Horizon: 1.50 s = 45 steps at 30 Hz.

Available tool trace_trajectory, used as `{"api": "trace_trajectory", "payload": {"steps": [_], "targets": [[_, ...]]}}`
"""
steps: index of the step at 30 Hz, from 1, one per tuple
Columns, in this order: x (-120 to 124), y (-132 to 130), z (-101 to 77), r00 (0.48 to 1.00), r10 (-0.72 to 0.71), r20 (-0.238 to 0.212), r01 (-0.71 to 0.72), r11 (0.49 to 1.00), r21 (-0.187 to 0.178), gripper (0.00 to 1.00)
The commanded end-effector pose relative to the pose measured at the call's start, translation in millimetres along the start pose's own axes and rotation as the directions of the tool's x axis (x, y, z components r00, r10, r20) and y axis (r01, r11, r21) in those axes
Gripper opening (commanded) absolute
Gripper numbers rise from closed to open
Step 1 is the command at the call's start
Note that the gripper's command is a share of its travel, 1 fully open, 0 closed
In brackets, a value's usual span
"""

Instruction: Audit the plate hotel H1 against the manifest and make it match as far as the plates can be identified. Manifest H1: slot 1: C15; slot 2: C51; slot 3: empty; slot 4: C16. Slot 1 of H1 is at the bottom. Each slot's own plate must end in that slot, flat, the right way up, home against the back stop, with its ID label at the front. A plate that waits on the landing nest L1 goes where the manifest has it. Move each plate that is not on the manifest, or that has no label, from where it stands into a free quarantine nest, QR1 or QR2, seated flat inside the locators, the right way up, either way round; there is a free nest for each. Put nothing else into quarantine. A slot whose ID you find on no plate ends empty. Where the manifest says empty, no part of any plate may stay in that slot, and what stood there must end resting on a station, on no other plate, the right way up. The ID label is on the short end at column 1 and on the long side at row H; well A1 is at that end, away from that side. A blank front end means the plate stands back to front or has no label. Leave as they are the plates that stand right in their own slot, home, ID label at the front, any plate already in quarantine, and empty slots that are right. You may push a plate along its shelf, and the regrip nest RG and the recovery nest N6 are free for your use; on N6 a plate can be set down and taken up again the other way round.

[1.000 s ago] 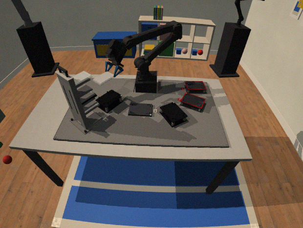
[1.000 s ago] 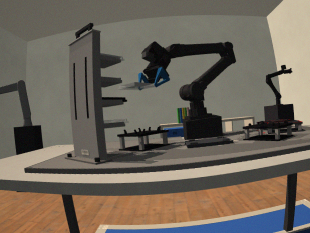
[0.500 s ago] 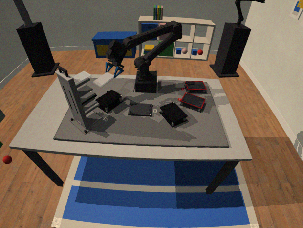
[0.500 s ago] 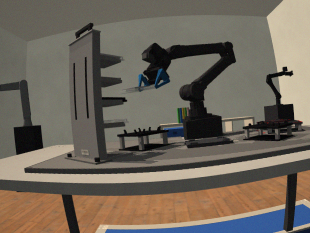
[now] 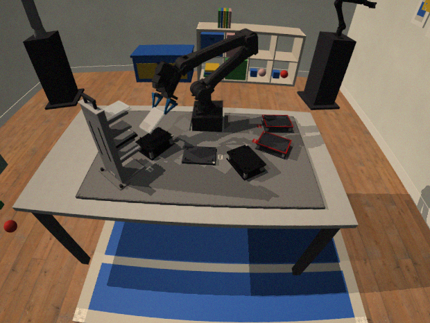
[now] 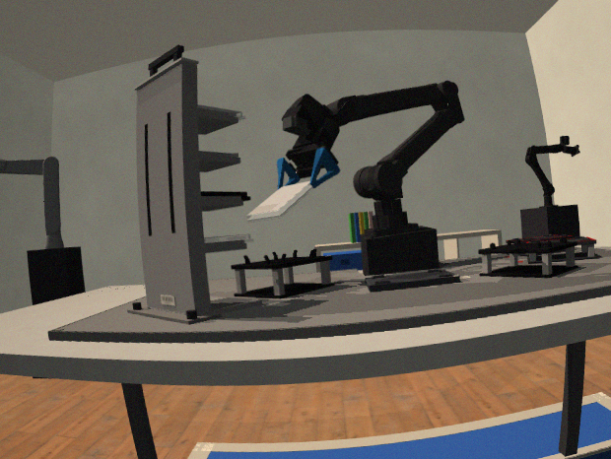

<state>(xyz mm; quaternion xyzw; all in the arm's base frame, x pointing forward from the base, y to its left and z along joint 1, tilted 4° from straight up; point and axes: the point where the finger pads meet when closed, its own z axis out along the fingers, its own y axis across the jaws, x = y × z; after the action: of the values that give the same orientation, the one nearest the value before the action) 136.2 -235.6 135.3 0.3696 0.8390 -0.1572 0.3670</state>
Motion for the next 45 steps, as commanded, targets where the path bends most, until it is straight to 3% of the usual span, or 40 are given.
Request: {"api": "trace_trajectory", "payload": {"steps": [1, 3, 7, 11, 13, 17, 19, 23, 27, 28, 31, 34, 44, 45], "targets": [[-29, -3, -8.2, 0.997, -0.031, 0.065, 0.030, 0.999, 0.012, 0.86], [-37, -4, -11.2, 0.996, -0.036, 0.079, 0.035, 0.999, 0.016, 0.86], [-27, -3, -6.0, 0.997, -0.031, 0.065, 0.030, 0.999, 0.011, 0.86], [-39, -5, -10.8, 0.996, -0.038, 0.086, 0.037, 0.999, 0.018, 0.86], [-26, -3, -4.5, 0.997, -0.031, 0.065, 0.030, 0.999, 0.011, 0.86], [-34, -4, -7.0, 0.996, -0.036, 0.080, 0.035, 0.999, 0.015, 0.86], [-24, -3, -2.3, 0.997, -0.030, 0.064, 0.030, 1.000, 0.010, 0.86], [-32, -4, -4.7, 0.996, -0.035, 0.080, 0.034, 0.999, 0.015, 0.86], [-22, -3, -0.1, 0.997, -0.030, 0.064, 0.029, 1.000, 0.011, 0.86], [-37, -5, -6.9, 0.995, -0.037, 0.087, 0.036, 0.999, 0.018, 0.86], [-20, -3, 1.3, 0.998, -0.029, 0.064, 0.028, 1.000, 0.011, 0.86], [-28, -4, -1.0, 0.996, -0.034, 0.078, 0.033, 0.999, 0.015, 0.86], [-17, -3, 5.3, 0.998, -0.028, 0.064, 0.027, 1.000, 0.011, 0.86], [-33, -6, -1.4, 0.995, -0.036, 0.089, 0.035, 0.999, 0.019, 0.86]]}}
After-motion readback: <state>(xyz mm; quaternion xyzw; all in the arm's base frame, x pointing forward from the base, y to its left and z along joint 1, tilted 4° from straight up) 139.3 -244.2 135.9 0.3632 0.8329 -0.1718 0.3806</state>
